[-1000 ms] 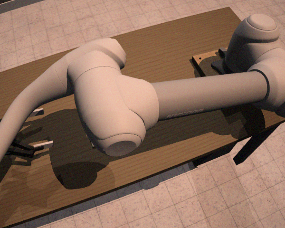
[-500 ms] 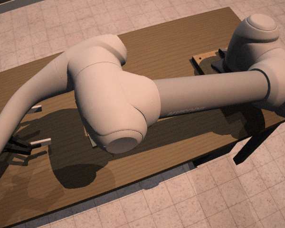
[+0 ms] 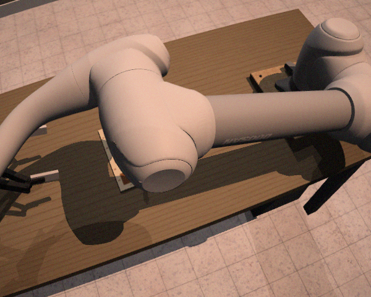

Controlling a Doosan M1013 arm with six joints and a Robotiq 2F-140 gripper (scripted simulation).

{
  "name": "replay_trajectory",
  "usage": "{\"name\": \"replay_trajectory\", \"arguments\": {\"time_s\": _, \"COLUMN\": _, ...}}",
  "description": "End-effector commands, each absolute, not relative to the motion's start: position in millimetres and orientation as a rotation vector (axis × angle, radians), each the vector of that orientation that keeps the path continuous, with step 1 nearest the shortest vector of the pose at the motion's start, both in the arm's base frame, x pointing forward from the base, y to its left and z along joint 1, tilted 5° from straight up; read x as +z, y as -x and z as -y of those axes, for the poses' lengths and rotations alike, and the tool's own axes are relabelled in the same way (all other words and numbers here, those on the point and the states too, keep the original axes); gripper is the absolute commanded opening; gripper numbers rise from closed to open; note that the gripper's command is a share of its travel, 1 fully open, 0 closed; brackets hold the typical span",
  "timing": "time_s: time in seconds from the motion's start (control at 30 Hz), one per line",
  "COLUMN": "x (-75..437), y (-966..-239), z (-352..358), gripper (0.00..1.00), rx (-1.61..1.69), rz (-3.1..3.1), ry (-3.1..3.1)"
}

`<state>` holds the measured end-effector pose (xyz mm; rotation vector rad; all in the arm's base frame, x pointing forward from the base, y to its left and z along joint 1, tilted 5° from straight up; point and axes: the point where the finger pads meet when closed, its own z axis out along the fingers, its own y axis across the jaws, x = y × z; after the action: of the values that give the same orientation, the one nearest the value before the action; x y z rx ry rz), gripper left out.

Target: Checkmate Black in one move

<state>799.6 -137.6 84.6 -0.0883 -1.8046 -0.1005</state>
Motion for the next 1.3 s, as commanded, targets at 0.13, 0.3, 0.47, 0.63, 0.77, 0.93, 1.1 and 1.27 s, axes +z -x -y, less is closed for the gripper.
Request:
{"name": "replay_trajectory", "arguments": {"time_s": 0.13, "x": 86, "y": -797, "z": 139, "gripper": 1.00, "rx": -0.091, "rz": 1.826, "ry": 0.099}}
{"name": "replay_trajectory", "arguments": {"time_s": 0.3, "x": 95, "y": -780, "z": 148, "gripper": 1.00, "rx": -0.039, "rz": 1.939, "ry": 0.160}}
{"name": "replay_trajectory", "arguments": {"time_s": 0.47, "x": 105, "y": -760, "z": 155, "gripper": 1.00, "rx": 0.011, "rz": 2.059, "ry": 0.236}}
{"name": "replay_trajectory", "arguments": {"time_s": 0.63, "x": 114, "y": -730, "z": 161, "gripper": 1.00, "rx": 0.064, "rz": 2.205, "ry": 0.347}}
{"name": "replay_trajectory", "arguments": {"time_s": 0.77, "x": 117, "y": -718, "z": 162, "gripper": 1.00, "rx": 0.080, "rz": 2.257, "ry": 0.391}}
{"name": "replay_trajectory", "arguments": {"time_s": 0.93, "x": 122, "y": -692, "z": 164, "gripper": 1.00, "rx": 0.109, "rz": 2.363, "ry": 0.490}}
{"name": "replay_trajectory", "arguments": {"time_s": 1.1, "x": 126, "y": -664, "z": 163, "gripper": 1.00, "rx": 0.130, "rz": 2.465, "ry": 0.600}}
{"name": "replay_trajectory", "arguments": {"time_s": 1.27, "x": 127, "y": -635, "z": 161, "gripper": 1.00, "rx": 0.142, "rz": 2.560, "ry": 0.715}}
